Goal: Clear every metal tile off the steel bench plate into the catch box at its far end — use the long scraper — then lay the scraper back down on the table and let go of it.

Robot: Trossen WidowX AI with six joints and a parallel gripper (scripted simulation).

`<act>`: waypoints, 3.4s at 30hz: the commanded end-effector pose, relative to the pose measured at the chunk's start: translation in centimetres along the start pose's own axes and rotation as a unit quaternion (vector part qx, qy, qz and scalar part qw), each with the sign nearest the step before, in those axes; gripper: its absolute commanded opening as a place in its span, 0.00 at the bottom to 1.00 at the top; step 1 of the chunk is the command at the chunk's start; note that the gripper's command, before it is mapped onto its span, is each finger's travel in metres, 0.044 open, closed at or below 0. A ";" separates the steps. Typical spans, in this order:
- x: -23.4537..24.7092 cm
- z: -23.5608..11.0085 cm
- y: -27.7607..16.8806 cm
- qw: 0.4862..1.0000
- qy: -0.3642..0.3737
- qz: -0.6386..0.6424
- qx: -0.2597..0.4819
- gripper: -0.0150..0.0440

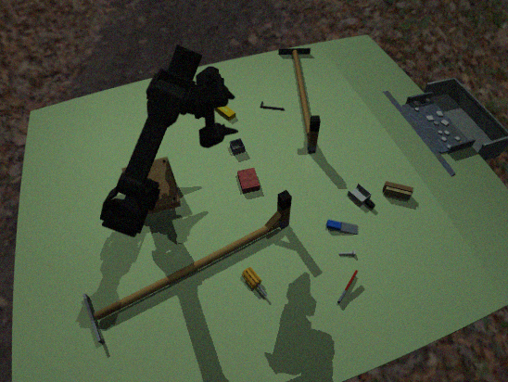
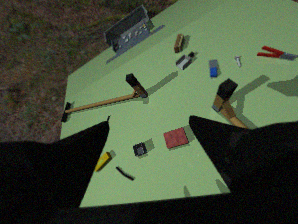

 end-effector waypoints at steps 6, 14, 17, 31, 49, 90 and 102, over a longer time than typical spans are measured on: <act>3.3 -1.0 -0.7 0.997 0.052 -0.060 -0.012 1.00; 5.9 -2.1 -1.4 0.989 0.094 -0.110 -0.026 1.00; 6.9 -2.6 -1.7 0.985 0.110 -0.129 -0.033 1.00; 11.2 -5.1 -3.2 0.957 0.181 -0.217 -0.069 1.00; 16.1 -9.1 -5.8 0.900 0.264 -0.322 -0.131 1.00; 17.9 -11.1 -7.0 0.869 0.295 -0.363 -0.161 1.00; 13.5 -6.5 -4.2 0.934 0.215 -0.269 -0.099 1.00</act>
Point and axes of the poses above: the point midway between the two fingers, 35 mm back from their tips, its own z axis out along the fingers, its own x axis across the jaws, y = z × x, the point moved 1 cm from there along -z, back along the fingers, and after that the axes turned 1 degree about z, right-handed, at the moved point
